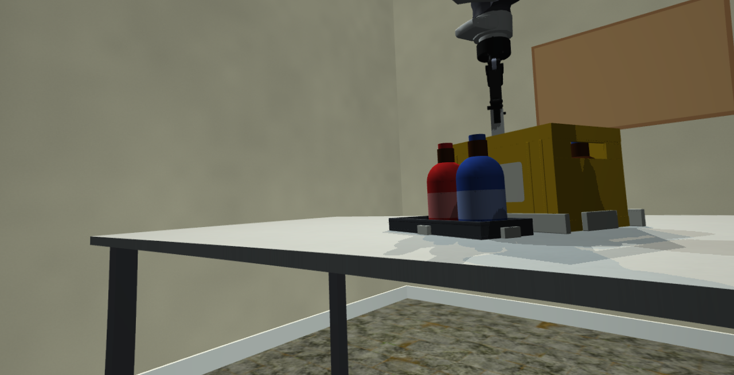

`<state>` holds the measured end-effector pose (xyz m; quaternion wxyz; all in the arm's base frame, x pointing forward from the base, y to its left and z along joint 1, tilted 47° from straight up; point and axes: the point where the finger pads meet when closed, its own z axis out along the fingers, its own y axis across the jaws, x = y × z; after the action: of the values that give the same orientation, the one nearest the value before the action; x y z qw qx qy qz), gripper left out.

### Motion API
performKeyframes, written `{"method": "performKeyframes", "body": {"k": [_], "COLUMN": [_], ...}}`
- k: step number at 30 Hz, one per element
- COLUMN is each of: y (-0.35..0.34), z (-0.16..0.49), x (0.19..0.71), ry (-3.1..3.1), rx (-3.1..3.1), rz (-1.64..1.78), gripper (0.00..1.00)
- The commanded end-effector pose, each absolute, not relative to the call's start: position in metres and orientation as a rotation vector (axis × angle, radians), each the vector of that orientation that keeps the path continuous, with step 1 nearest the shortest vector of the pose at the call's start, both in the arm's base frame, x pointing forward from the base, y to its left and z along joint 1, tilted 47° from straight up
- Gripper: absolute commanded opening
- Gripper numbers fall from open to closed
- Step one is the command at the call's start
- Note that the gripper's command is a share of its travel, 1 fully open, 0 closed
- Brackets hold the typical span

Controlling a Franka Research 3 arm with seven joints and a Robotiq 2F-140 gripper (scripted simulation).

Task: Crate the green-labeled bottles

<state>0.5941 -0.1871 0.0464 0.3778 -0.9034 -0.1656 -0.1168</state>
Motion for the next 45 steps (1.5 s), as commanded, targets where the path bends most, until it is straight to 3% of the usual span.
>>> {"method": "performKeyframes", "body": {"k": [1, 32, 33, 45], "y": [-0.195, -0.214, -0.214, -0.214], "z": [0.053, 0.072, 0.072, 0.072], "x": [0.59, 0.588, 0.588, 0.588], "ry": [-0.419, -0.419, -0.419, -0.419], "rx": [-2.309, -2.309, -2.309, -2.309], "rz": [-0.287, -0.287, -0.287, -0.287], "gripper": [0.38, 0.38, 0.0, 0.0]}}
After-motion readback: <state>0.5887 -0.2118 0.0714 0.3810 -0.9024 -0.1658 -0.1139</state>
